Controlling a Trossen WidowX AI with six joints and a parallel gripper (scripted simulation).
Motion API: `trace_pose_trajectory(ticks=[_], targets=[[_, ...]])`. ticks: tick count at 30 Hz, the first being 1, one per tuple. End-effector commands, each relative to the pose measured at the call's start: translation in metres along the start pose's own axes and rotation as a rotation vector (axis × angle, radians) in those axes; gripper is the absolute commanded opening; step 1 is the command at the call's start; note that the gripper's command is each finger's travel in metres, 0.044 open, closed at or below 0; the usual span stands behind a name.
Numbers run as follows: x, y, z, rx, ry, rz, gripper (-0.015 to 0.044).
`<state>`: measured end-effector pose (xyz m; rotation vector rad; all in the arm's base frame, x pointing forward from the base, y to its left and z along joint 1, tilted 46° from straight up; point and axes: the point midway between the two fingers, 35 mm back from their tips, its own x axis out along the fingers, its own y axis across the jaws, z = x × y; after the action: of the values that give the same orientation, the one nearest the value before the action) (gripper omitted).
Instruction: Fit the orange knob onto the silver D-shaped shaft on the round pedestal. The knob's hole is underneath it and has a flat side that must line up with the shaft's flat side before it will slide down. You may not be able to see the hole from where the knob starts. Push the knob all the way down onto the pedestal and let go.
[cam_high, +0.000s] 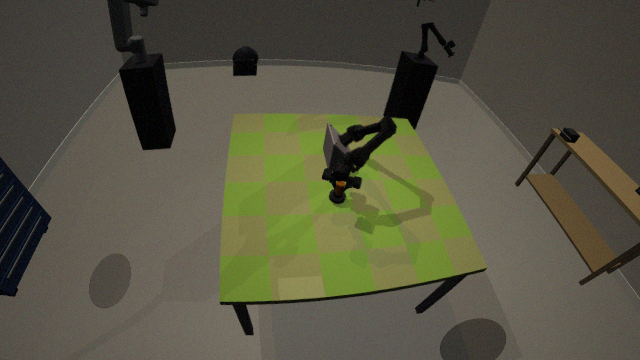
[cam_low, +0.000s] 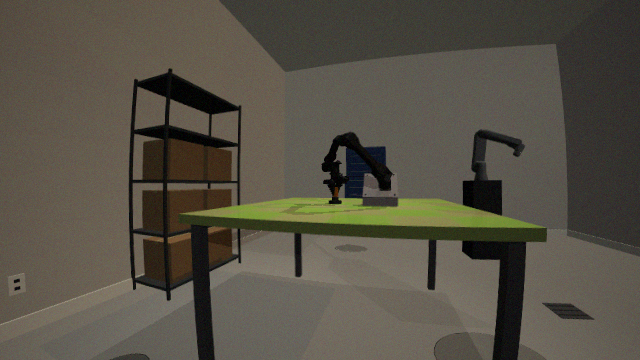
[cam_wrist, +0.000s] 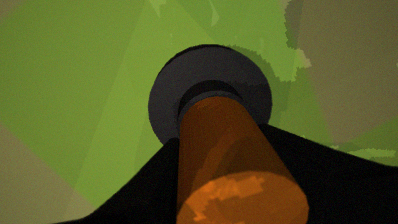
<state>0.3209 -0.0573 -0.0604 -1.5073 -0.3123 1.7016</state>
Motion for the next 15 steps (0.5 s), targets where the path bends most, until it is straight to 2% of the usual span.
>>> trace_pose_trajectory(ticks=[1, 11, 15], targets=[[0.0036, 0.0001, -0.0005, 0.001, 0.002, -0.005, 0.0], [0.003, 0.0002, 0.0, -0.004, -0.001, 0.0, 0.0], [0.003, 0.0002, 0.0, -0.004, -0.001, 0.0, 0.0105]])
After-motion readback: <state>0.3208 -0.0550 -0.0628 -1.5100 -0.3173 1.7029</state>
